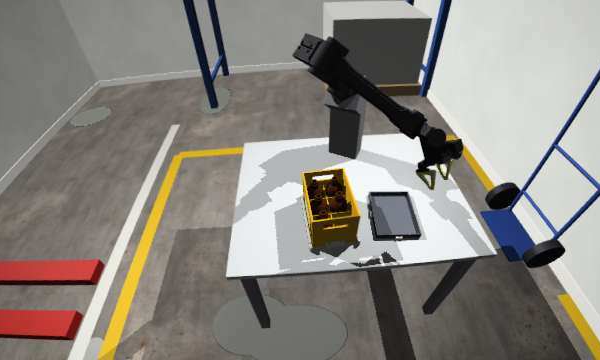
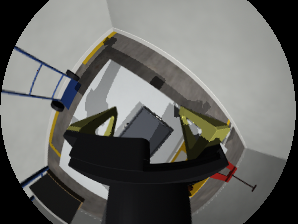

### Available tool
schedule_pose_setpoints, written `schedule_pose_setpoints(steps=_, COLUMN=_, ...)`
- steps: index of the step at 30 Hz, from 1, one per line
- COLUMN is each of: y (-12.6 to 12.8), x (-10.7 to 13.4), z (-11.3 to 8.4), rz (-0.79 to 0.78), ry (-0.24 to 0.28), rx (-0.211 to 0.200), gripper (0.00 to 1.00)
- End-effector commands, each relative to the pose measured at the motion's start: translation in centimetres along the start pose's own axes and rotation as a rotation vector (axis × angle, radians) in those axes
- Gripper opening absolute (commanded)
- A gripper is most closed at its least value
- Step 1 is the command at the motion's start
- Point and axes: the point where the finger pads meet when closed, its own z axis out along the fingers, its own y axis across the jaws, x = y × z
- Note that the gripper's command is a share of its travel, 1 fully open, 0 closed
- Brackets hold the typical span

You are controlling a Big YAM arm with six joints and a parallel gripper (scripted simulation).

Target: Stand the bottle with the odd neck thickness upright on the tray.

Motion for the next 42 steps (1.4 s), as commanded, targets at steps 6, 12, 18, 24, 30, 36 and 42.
schedule_pose_setpoints(steps=6, y=-14.0, x=-3.5, z=1.8, rz=0.428, ry=-0.082, rx=0.015, gripper=1.00)
schedule_pose_setpoints(steps=12, y=-23.7, x=-4.7, z=-0.2, rz=0.697, ry=-0.218, rx=0.003, gripper=1.00)
schedule_pose_setpoints(steps=18, y=-33.3, x=-5.6, z=-4.0, rz=0.843, ry=-0.314, rx=-0.013, gripper=1.00)
schedule_pose_setpoints(steps=24, y=-35.3, x=0.8, z=-4.8, rz=0.946, ry=-0.185, rx=-0.011, gripper=1.00)
schedule_pose_setpoints(steps=30, y=-32.4, x=13.1, z=-3.7, rz=1.073, ry=0.130, rx=0.077, gripper=1.00)
schedule_pose_setpoints(steps=36, y=-31.3, x=21.9, z=-6.6, rz=1.178, ry=0.316, rx=0.189, gripper=1.00)
schedule_pose_setpoints(steps=42, y=-28.3, x=30.5, z=-10.0, rz=1.286, ry=0.542, rx=0.296, gripper=1.00)
